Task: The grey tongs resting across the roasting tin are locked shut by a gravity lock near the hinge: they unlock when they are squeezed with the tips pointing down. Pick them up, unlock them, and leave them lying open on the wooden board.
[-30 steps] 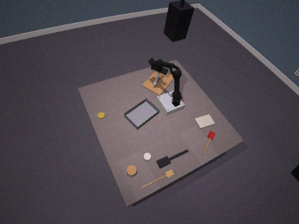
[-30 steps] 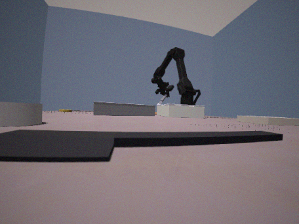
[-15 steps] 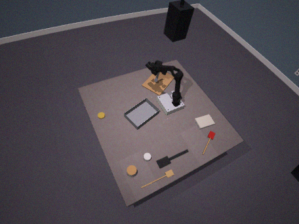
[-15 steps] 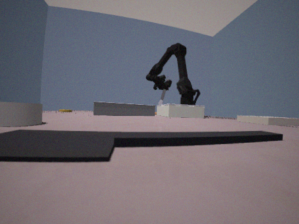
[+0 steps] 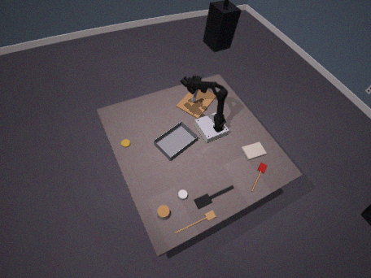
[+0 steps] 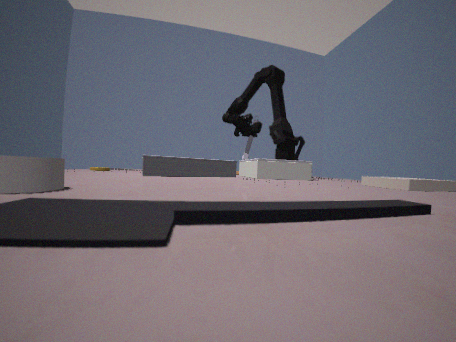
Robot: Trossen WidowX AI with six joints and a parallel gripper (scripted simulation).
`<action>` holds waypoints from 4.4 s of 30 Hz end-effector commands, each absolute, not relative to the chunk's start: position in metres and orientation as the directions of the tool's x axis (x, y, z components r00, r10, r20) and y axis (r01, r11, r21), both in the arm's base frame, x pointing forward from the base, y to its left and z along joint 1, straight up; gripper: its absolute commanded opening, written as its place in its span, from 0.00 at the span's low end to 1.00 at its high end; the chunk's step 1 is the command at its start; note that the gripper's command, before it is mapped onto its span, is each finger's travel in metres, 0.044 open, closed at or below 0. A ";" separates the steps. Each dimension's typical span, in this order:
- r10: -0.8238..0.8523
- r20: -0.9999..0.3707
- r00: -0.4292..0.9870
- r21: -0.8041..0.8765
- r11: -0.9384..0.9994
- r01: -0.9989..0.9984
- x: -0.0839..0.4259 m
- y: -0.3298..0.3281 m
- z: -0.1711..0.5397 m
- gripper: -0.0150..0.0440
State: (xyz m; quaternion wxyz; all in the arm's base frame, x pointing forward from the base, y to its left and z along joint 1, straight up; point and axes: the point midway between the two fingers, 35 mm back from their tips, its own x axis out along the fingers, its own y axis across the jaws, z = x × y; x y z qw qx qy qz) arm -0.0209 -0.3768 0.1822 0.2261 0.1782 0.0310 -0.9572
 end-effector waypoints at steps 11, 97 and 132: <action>-0.421 -0.346 -0.838 0.026 -0.897 0.440 -0.021 -0.377 0.184 0.00; -0.027 -1.000 0.003 0.026 -0.897 0.440 -0.050 -0.395 0.049 0.00; -0.026 -1.000 -0.002 0.023 -0.899 0.438 -0.051 -0.395 0.020 0.44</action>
